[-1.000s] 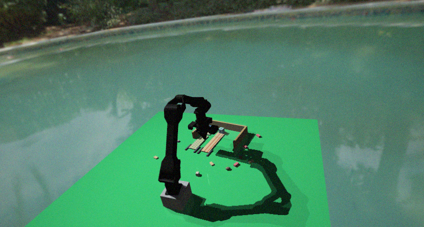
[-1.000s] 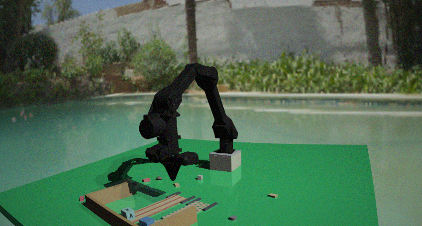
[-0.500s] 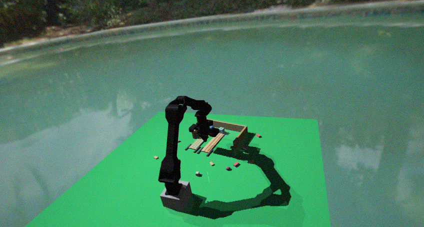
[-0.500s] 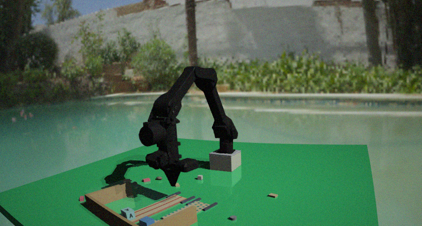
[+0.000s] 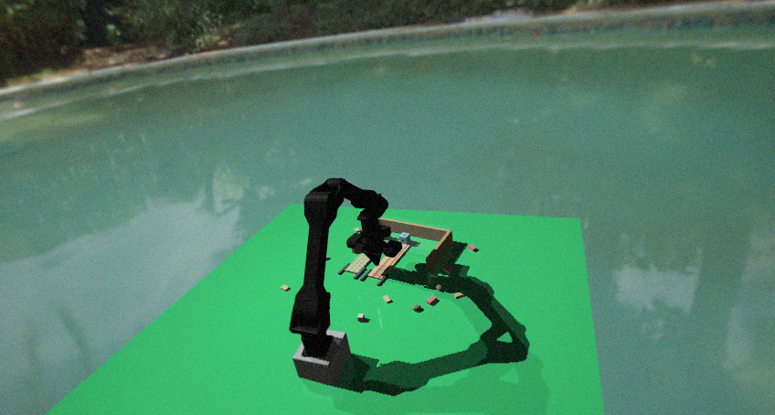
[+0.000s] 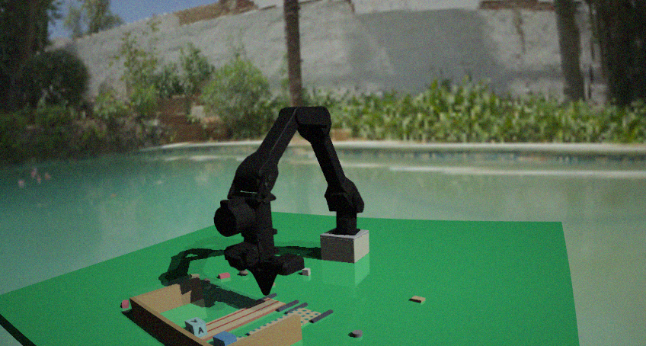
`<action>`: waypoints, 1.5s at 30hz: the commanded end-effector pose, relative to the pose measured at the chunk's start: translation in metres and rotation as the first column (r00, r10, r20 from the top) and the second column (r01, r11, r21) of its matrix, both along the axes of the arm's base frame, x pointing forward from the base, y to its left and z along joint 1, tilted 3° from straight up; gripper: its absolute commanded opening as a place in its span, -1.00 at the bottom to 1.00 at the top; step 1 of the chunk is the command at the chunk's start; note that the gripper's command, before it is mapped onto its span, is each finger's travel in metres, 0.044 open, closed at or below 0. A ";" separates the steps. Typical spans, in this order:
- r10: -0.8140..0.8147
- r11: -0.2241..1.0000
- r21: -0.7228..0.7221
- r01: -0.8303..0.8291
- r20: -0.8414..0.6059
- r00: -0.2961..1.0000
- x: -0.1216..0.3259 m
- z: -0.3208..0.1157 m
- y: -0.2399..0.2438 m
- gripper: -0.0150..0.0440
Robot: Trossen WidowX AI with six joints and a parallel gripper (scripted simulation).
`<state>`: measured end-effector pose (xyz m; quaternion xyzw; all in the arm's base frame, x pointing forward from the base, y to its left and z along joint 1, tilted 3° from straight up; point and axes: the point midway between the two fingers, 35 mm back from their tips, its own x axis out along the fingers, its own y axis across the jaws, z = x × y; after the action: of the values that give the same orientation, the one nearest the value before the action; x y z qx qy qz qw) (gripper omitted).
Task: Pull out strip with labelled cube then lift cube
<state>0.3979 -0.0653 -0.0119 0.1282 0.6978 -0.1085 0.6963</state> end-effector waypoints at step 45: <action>-0.001 1.000 -0.003 0.001 -0.011 1.000 -0.005 -0.027 0.000 -0.49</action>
<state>0.3934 -0.0646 -0.0379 0.1283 0.7017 -0.1087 0.6924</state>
